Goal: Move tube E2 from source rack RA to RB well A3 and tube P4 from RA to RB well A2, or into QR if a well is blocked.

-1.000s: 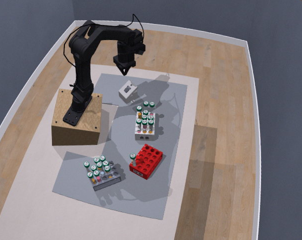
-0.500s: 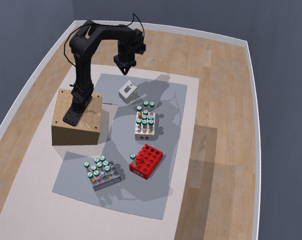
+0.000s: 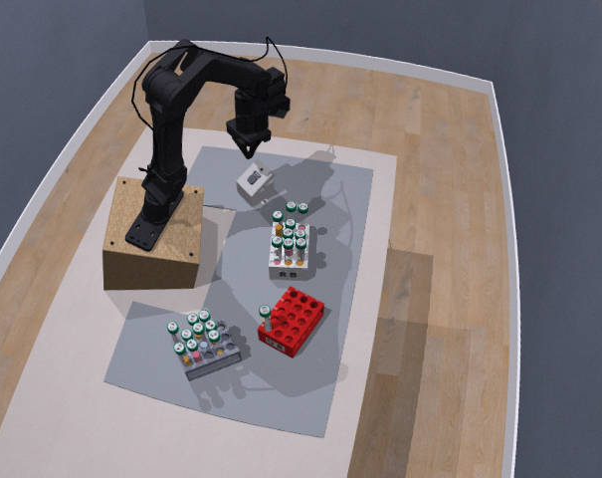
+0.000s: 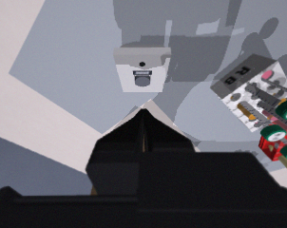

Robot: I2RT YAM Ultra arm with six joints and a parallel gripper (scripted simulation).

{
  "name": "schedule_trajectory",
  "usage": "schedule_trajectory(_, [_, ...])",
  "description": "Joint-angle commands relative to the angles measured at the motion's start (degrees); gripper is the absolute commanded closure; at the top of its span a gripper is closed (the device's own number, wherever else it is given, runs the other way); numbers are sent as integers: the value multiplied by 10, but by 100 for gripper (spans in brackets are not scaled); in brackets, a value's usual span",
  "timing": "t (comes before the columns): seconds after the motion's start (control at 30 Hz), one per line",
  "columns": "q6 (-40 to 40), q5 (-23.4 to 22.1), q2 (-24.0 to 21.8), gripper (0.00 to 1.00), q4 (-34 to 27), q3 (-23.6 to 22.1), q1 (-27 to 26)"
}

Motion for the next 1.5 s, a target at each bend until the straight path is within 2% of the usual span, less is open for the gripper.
schedule_trajectory(0.0, [-9, -5, 16, 100, 36, -17, -8])
schedule_trajectory(1.03, [-34, -11, 90, 100, 180, -82, -33])
schedule_trajectory(1.17, [-35, -11, 92, 100, 183, -74, -30])
schedule_trajectory(1.47, [-36, -12, 93, 100, 191, -89, -35])
